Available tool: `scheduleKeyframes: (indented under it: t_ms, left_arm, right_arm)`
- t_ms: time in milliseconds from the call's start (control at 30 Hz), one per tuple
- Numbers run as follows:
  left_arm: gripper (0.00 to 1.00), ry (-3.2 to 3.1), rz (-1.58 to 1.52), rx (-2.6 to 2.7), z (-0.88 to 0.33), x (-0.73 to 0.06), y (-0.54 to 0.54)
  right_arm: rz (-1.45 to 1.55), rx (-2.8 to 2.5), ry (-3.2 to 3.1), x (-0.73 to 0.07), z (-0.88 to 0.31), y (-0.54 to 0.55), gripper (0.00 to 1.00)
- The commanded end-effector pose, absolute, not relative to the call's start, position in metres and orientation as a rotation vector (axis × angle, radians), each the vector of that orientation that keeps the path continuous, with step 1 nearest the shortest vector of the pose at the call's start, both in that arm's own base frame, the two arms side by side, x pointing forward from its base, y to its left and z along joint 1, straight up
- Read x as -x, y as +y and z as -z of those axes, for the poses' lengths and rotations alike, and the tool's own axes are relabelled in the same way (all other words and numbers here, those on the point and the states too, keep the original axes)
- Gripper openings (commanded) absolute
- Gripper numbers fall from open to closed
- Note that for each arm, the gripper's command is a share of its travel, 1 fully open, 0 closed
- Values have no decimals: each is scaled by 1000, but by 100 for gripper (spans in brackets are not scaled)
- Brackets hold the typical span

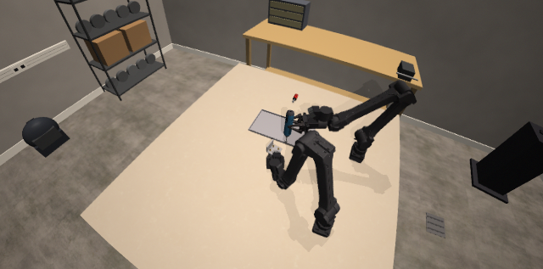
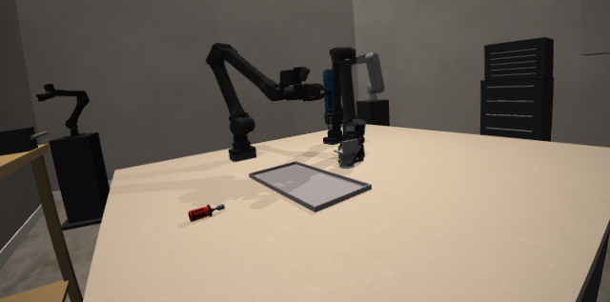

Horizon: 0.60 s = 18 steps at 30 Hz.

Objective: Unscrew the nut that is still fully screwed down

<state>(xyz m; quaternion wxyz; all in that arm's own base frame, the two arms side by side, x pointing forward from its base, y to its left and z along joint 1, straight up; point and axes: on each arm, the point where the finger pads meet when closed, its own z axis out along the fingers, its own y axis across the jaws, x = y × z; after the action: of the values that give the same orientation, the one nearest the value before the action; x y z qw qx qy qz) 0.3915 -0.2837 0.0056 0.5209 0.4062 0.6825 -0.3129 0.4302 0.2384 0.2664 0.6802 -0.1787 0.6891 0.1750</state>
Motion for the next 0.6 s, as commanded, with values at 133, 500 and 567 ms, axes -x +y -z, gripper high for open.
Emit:
scheduleKeyframes:
  t_ms: [133, 500, 567]
  left_arm:
    - [59, 1587, 751, -978, -20, -391, -291]
    - [59, 1587, 751, -978, -20, -391, -291]
    - [59, 1587, 751, -978, -20, -391, -291]
  right_arm:
    - [-411, 352, 1398, -447, -336, 241, 42]
    - [-415, 348, 1393, -447, -340, 241, 42]
    - [-415, 348, 1393, -447, -340, 241, 42]
